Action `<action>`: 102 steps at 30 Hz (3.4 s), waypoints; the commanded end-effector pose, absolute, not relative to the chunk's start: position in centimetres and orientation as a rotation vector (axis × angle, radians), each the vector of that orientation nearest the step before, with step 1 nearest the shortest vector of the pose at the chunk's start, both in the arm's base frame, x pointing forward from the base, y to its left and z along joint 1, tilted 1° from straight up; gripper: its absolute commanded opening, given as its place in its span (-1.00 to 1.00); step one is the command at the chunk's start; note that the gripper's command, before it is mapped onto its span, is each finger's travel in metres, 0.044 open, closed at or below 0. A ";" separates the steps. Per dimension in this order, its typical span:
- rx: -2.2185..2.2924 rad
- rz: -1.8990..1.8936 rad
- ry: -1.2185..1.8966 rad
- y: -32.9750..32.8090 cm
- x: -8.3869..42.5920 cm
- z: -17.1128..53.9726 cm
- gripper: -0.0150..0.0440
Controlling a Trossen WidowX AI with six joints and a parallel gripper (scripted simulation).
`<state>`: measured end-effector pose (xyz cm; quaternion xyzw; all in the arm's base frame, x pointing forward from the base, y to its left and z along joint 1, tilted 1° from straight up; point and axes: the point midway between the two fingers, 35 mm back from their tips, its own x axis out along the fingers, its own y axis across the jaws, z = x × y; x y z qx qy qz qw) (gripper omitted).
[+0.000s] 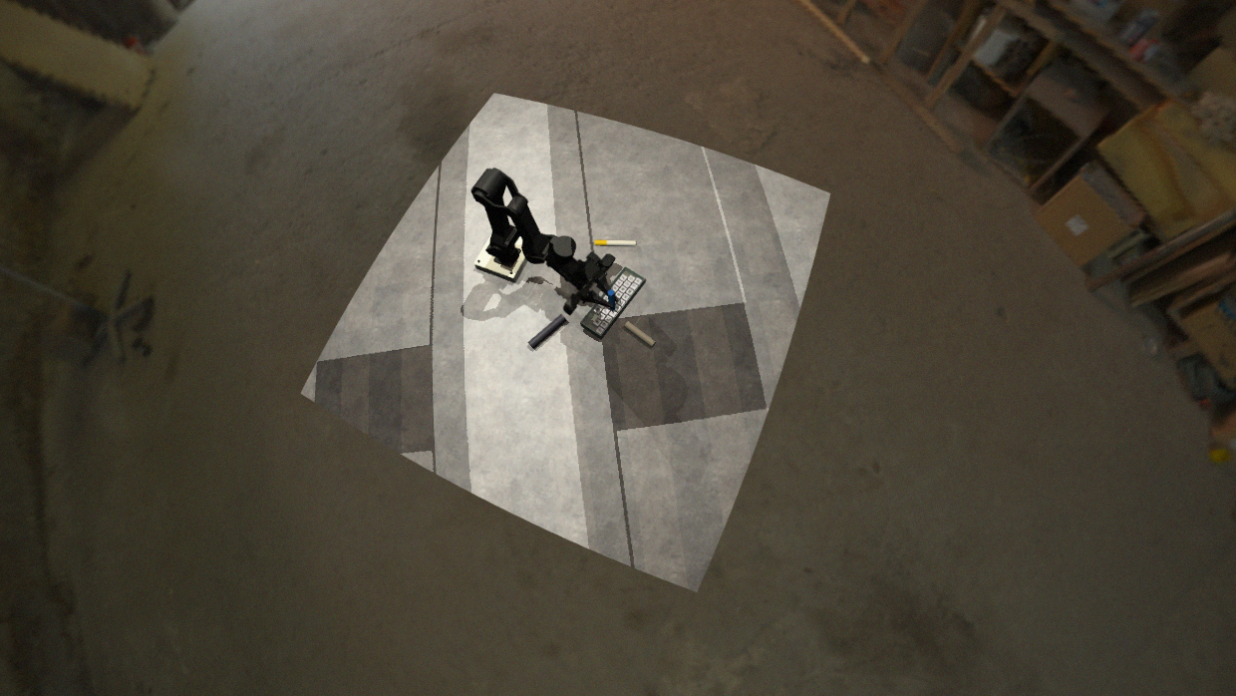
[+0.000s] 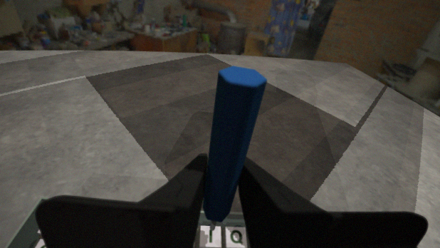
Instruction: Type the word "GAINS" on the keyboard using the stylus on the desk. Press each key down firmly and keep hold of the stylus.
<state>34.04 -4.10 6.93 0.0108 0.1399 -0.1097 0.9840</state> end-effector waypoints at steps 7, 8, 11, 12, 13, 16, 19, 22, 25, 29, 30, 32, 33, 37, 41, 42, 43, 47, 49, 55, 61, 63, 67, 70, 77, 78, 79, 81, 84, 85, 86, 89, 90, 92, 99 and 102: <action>0.018 -0.219 0.283 -4.1 34.0 6.5 -0.22; 0.018 -0.219 0.283 -4.1 34.0 6.4 -0.22; 0.018 -0.219 0.283 -4.1 34.0 6.4 -0.22; 0.018 -0.219 0.283 -4.1 34.0 6.4 -0.22; 0.018 -0.219 0.283 -4.1 34.0 6.3 -0.22; 0.018 -0.219 0.283 -4.1 34.0 6.3 -0.22; 0.018 -0.219 0.283 -4.1 34.0 6.2 -0.22; 0.018 -0.219 0.283 -4.1 34.0 6.2 -0.22; 0.018 -0.219 0.283 -4.1 34.0 6.2 -0.22; 0.018 -0.219 0.283 -4.1 34.0 6.1 -0.22; 0.018 -0.219 0.283 -4.1 34.0 6.1 -0.22; 0.018 -0.219 0.283 -4.1 34.0 6.0 -0.22; 0.018 -0.219 0.283 -4.1 34.0 6.0 -0.22; 0.018 -0.219 0.284 -4.1 34.0 5.9 -0.22; 0.018 -0.219 0.284 -4.1 34.0 5.8 -0.22; 0.018 -0.219 0.284 -4.1 34.0 5.7 -0.22; 0.018 -0.219 0.284 -4.1 34.0 5.7 -0.22; 0.018 -0.219 0.284 -4.1 34.0 5.5 -0.22; 0.018 -0.219 0.284 -4.1 34.0 5.4 -0.22; 0.018 -0.219 0.284 -4.1 34.0 5.2 -0.22; 0.018 -0.219 0.284 -4.1 34.0 5.0 -0.22; 0.018 -0.219 0.284 -4.1 34.0 5.2 -0.22; 0.018 -0.219 0.284 -4.1 34.0 5.4 -0.22; 0.018 -0.219 0.284 -4.1 34.0 5.5 -0.22; 0.018 -0.219 0.283 -4.1 34.1 6.7 -0.22; 0.018 -0.219 0.283 -4.1 34.1 6.9 -0.22; 0.018 -0.219 0.283 -4.1 34.1 7.1 -0.22; 0.018 -0.219 0.283 -4.1 34.1 7.5 -0.22; 0.018 -0.219 0.283 -4.1 34.1 8.2 -0.22; 0.018 -0.219 0.283 -4.1 34.0 8.4 -0.22; 0.018 -0.219 0.283 -4.1 34.0 8.6 -0.22; 0.018 -0.219 0.283 -4.1 33.9 9.2 -0.22; 0.018 -0.219 0.283 -4.1 33.9 9.3 -0.22; 0.018 -0.219 0.283 -4.1 33.9 9.4 -0.22; 0.021 -0.221 0.285 -4.1 33.9 9.0 -0.34; 0.022 -0.220 0.285 -3.8 33.9 9.0 -0.49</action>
